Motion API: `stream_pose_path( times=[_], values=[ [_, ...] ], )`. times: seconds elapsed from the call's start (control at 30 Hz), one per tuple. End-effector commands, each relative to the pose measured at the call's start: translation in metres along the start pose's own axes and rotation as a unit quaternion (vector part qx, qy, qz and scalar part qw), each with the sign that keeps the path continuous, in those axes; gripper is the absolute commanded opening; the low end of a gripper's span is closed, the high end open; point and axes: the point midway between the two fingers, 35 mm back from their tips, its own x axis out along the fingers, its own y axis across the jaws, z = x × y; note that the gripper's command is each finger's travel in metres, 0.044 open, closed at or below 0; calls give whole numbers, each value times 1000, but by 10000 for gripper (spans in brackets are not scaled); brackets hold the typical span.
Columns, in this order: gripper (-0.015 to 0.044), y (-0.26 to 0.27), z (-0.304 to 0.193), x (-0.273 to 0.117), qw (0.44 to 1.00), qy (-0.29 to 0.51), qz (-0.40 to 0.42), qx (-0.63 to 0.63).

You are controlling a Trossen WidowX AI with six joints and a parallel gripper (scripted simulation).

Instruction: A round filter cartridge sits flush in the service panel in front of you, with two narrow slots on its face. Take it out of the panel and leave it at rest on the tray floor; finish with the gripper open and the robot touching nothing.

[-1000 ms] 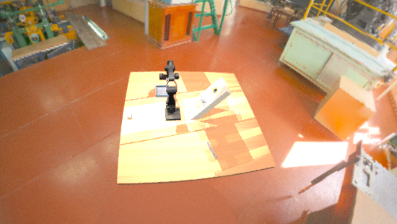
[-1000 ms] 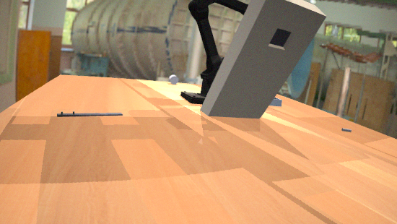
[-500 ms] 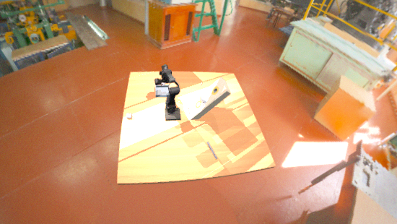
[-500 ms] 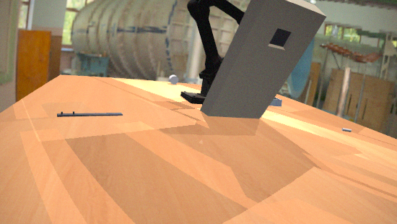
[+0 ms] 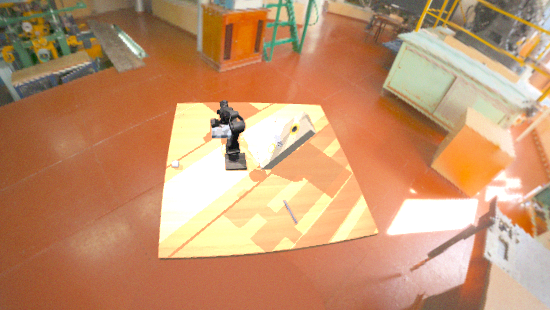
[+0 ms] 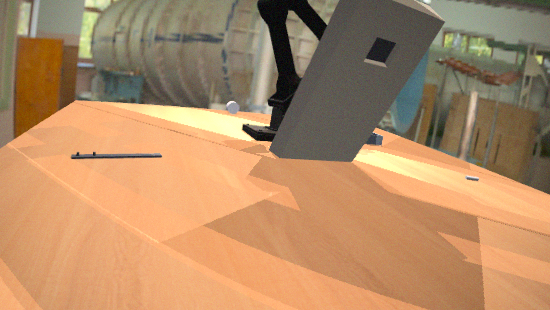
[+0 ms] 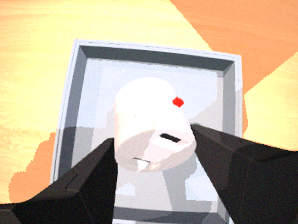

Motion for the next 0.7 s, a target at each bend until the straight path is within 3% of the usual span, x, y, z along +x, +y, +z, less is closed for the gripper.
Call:
stream_pose_path(
  times=[0.0, 0.1, 0.67],
  values=[
    [0, 0, -10, 12, 1000, -1, -2, 1],
    [0, 0, -10, 13, 1000, -1, -2, 1],
    [440, 0, -8, 9, 1000, 4, 0, 0]
  ],
)
